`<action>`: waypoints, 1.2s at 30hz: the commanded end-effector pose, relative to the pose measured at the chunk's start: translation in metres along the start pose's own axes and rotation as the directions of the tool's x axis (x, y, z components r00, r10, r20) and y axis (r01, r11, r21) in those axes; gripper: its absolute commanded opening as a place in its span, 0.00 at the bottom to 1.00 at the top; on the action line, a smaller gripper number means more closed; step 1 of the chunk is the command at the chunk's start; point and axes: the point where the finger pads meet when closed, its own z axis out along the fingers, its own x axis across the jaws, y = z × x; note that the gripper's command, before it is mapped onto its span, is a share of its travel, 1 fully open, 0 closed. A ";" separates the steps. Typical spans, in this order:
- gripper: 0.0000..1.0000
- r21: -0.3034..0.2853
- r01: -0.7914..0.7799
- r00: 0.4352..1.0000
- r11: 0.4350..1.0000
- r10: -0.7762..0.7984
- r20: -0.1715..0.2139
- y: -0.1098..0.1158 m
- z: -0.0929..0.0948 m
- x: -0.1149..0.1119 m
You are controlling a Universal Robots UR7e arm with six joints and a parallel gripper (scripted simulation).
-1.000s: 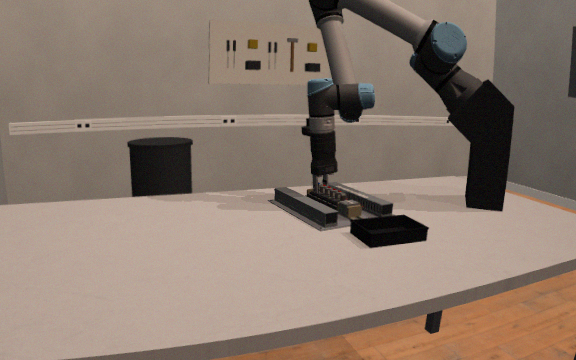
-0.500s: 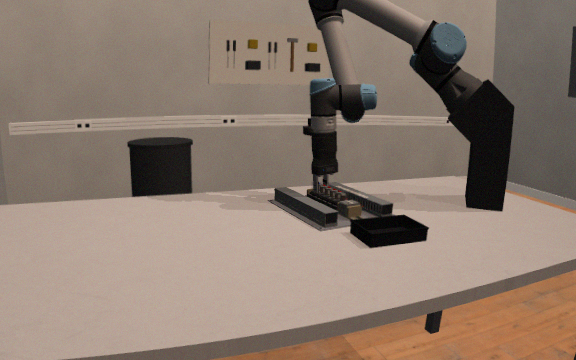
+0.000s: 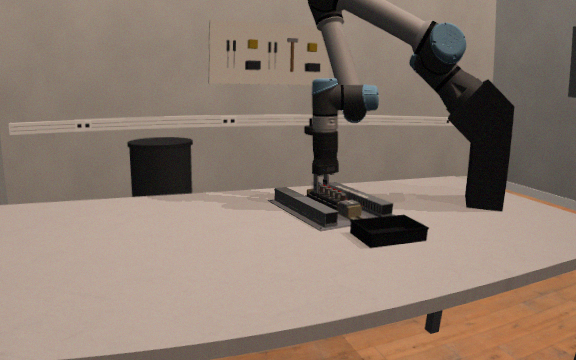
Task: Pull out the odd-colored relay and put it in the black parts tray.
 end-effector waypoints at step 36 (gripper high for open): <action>0.00 0.000 0.000 0.998 1.000 0.000 0.067 0.000 -0.001 0.002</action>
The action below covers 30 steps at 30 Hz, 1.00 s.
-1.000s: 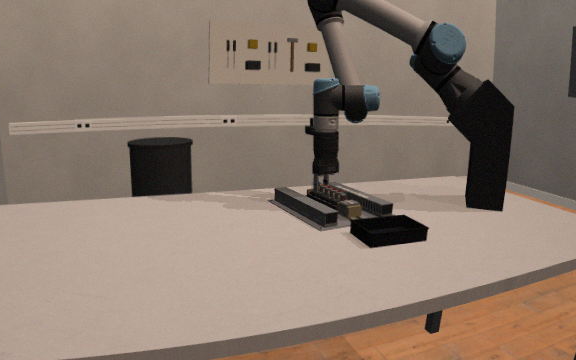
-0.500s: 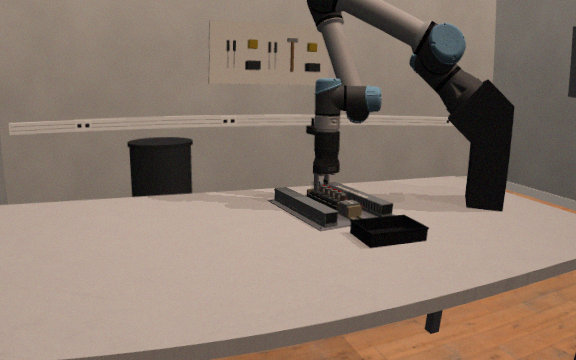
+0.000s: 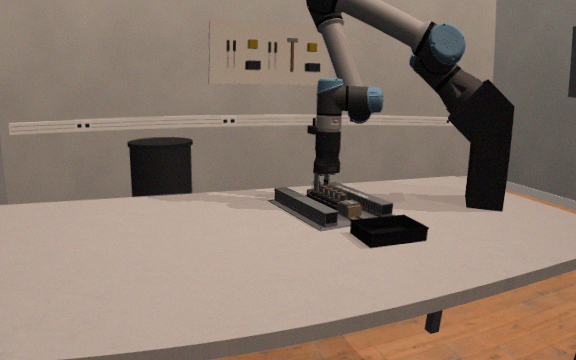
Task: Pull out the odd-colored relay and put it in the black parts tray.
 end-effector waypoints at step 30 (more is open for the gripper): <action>0.00 0.000 0.000 0.999 1.000 0.000 0.051 0.000 -0.001 0.001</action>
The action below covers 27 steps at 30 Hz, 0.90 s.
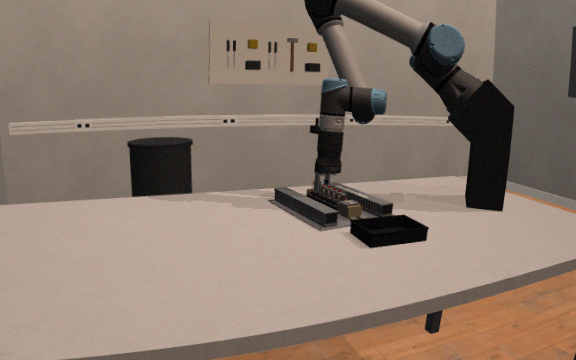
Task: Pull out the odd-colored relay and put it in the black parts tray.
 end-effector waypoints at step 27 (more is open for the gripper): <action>0.00 0.000 0.000 0.999 1.000 0.000 0.053 0.000 -0.001 0.001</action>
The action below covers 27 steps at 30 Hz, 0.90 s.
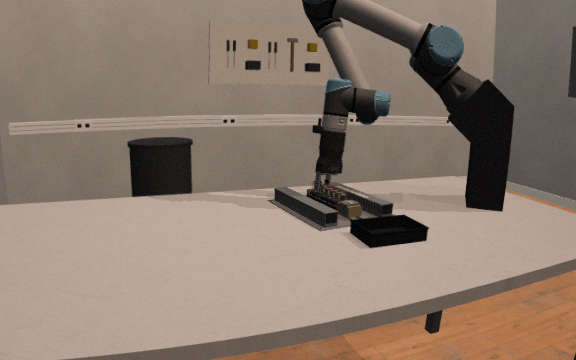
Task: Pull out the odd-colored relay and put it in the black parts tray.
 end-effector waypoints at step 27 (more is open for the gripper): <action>0.00 0.000 0.000 0.999 1.000 0.000 -0.038 0.000 -0.001 -0.002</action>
